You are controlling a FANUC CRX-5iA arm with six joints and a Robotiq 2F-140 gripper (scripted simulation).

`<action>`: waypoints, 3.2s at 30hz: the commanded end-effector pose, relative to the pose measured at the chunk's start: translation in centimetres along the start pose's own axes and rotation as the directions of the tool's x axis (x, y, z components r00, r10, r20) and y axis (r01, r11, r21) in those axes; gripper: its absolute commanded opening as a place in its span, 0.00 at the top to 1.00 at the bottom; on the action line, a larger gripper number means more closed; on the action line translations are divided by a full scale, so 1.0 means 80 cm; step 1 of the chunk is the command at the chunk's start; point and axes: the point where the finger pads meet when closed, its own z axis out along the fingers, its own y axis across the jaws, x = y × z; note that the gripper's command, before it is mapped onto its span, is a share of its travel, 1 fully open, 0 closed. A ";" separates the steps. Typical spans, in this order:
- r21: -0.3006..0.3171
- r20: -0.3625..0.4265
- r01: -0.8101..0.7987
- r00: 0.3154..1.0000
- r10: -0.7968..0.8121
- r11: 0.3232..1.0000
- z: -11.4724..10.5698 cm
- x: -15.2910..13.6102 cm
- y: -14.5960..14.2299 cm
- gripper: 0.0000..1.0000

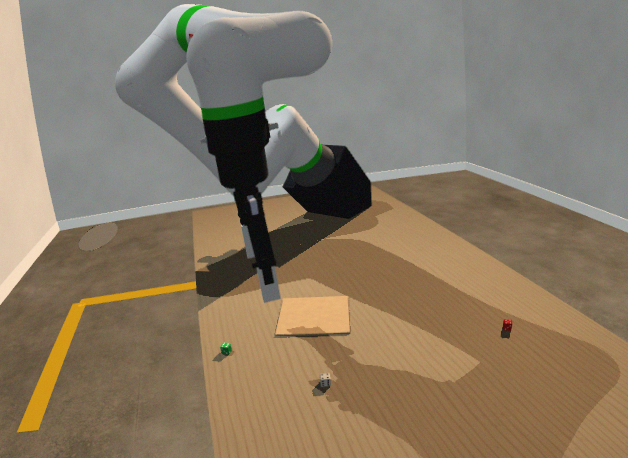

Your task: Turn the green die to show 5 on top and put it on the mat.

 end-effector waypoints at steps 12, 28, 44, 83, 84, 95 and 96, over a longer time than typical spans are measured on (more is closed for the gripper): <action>0.103 -0.065 -0.011 0.998 0.017 0.995 -0.021 0.119 -0.014 0.00; 0.100 -0.066 -0.012 0.998 0.018 0.995 -0.009 0.121 -0.015 0.00; 0.100 -0.066 -0.012 0.998 0.018 0.995 0.097 0.130 -0.027 0.00; 0.100 -0.066 -0.012 0.998 0.018 0.995 0.101 0.130 -0.027 0.00; 0.100 -0.066 -0.012 0.998 0.018 0.995 0.101 0.130 -0.027 0.00; 0.100 -0.066 -0.012 0.998 0.018 0.995 0.101 0.118 -0.039 0.00; 0.100 -0.066 -0.012 0.998 0.018 0.995 0.101 0.114 -0.043 0.00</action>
